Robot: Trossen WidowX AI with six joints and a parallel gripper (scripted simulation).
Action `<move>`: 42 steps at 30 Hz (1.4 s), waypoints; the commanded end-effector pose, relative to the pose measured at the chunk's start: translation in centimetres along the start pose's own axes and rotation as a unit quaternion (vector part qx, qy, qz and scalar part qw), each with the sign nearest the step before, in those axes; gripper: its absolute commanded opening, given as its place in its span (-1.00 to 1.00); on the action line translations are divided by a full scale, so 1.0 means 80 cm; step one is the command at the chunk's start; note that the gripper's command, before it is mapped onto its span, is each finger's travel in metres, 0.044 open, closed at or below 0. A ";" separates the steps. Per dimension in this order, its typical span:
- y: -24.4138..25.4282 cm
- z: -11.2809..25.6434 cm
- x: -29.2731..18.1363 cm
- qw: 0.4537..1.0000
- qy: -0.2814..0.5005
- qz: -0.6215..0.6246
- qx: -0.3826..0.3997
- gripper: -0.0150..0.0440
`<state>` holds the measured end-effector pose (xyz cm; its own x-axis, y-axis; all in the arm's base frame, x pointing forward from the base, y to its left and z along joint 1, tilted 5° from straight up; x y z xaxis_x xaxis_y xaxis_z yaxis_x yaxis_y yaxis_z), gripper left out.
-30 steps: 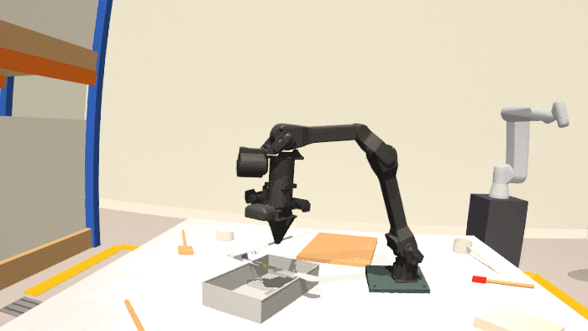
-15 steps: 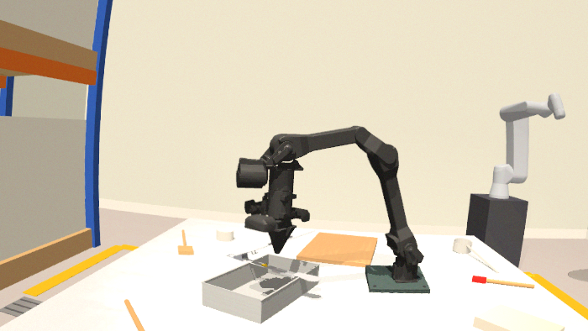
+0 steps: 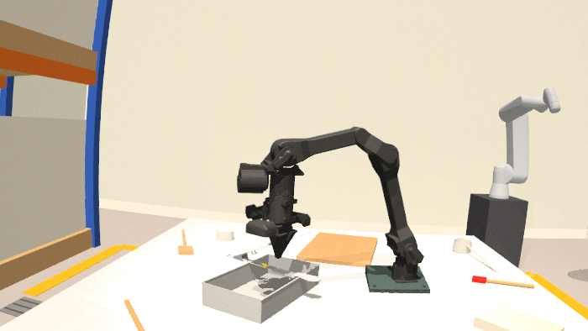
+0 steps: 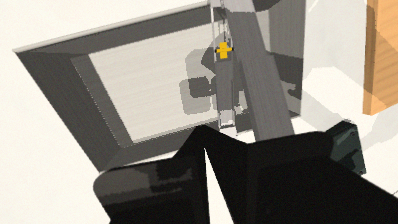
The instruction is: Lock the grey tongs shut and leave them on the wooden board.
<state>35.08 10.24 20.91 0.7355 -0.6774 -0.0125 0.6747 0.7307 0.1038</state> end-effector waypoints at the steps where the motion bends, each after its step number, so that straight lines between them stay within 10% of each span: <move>1: -0.007 -0.001 0.001 1.000 0.003 0.000 0.000 -1.00; 42: -0.089 -0.002 0.015 1.000 0.003 0.000 -0.003 -1.00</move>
<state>31.56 4.60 20.17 0.7347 -0.6783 -0.0121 0.6761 0.7307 0.0950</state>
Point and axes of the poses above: the point midway between the two fingers, 35 mm back from their tips, its own z axis back along the fingers, its own y axis across the jaws, x = y × z, the point moved 6 cm from there along z, back along the fingers, and after that the axes turned 9 degrees about -z, right-handed, at the moved point
